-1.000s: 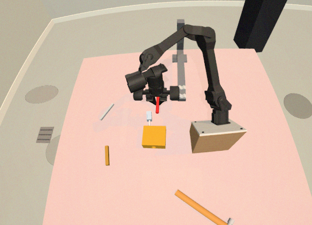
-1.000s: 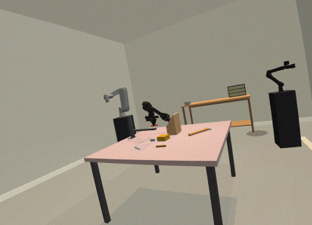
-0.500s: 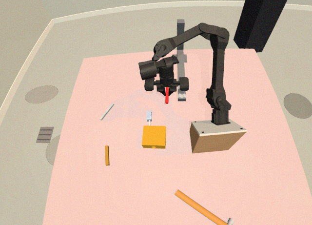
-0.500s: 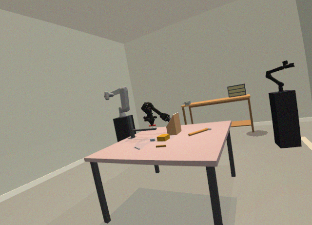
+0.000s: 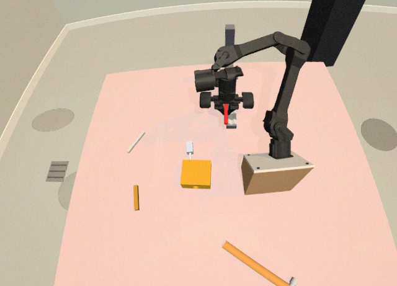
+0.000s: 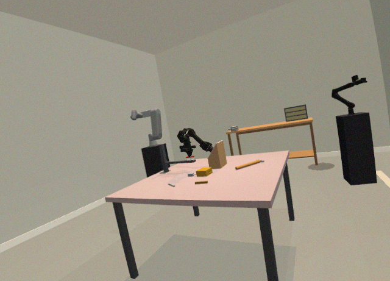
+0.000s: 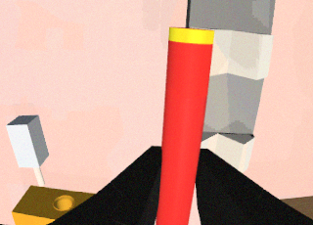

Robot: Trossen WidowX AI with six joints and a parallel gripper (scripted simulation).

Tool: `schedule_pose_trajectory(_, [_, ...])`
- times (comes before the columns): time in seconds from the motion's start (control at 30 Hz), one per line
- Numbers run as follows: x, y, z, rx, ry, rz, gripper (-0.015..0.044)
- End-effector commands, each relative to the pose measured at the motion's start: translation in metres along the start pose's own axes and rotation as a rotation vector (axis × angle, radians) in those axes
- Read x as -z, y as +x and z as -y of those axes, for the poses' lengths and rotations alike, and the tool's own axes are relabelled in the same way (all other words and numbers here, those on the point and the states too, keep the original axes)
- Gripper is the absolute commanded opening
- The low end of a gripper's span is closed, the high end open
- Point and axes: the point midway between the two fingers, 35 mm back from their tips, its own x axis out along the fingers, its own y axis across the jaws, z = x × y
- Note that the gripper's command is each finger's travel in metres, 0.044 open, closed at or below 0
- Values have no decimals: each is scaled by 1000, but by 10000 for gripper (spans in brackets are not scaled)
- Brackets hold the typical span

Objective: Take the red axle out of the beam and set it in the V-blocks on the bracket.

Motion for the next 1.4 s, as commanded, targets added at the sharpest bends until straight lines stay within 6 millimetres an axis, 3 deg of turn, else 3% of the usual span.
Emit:
schedule_pose_trajectory(0.0, [-8,4,17,6,-3,12,0])
schedule_pose_trajectory(0.83, [-11,23,23,6,-4,16,0])
schedule_pose_trajectory(1.37, [-11,19,21,6,-2,13,420])
